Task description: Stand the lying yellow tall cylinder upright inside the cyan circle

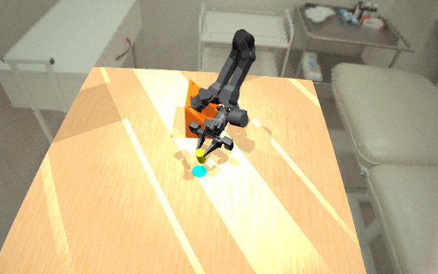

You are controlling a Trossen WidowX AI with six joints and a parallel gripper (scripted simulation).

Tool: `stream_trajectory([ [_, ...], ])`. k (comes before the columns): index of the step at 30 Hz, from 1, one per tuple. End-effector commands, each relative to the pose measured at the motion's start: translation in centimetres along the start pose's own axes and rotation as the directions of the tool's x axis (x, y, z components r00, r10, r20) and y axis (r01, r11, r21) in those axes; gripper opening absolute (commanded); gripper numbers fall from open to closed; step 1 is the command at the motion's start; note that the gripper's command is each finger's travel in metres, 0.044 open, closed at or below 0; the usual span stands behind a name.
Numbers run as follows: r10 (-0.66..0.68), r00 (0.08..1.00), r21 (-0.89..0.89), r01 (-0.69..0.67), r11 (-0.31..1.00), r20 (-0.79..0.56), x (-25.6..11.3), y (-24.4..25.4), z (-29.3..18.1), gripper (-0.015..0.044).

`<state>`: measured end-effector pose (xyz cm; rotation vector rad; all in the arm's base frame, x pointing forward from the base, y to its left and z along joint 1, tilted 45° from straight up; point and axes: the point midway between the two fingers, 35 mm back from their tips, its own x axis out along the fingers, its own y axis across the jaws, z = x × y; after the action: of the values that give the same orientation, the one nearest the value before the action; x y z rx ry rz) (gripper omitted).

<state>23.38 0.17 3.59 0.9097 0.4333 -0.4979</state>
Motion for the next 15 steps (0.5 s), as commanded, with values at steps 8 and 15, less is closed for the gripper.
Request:
stream_trajectory([
  [8, -0.013, 1.000, -0.001, 0.013, 1.000, 0.012, 0.5, -0.2, -1.3, 0.0105],
  [15, -0.013, 1.000, -0.002, 0.013, 1.000, 0.021, 0.7, -0.3, -2.2, 0.0105],
])
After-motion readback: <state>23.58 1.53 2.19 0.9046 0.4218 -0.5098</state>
